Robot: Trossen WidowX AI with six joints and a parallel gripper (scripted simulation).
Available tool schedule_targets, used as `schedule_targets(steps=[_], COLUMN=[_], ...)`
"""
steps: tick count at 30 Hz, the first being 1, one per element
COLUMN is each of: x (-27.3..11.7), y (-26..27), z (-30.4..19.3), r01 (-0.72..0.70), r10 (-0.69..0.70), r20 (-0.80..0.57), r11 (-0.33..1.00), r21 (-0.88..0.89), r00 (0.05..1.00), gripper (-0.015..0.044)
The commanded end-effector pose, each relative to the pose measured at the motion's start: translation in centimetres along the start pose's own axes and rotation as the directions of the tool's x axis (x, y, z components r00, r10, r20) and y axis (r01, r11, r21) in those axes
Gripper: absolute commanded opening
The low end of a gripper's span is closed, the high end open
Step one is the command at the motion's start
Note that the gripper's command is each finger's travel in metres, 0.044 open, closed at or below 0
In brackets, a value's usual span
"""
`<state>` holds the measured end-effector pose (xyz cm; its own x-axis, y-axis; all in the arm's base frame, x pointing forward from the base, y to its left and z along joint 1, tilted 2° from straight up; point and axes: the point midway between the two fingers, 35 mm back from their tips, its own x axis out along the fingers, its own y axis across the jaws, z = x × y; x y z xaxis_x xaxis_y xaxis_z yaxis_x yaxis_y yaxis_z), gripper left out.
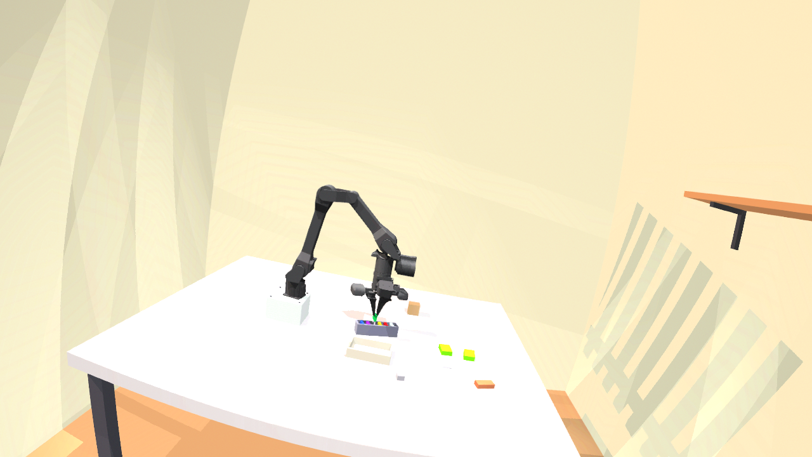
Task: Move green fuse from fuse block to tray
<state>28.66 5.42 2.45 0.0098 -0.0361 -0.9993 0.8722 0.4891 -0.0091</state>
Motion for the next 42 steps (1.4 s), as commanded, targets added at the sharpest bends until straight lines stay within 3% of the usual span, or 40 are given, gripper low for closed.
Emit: schedule_targets(steps=[1, 26, 42], x=[-0.4, -2.7, -2.9], y=[0.1, 0.1, -0.9], z=[0.0, 0.1, 8.5], r01=[-0.007, -0.007, -0.007], r10=[0.007, 0.007, 0.007], r20=[-0.001, -0.001, 0.004], r11=[1.0, 1.0, 1.0], r21=[0.004, 0.004, 0.004], r00=[1.0, 1.0, 1.0], gripper=[0.0, 0.0, 0.0])
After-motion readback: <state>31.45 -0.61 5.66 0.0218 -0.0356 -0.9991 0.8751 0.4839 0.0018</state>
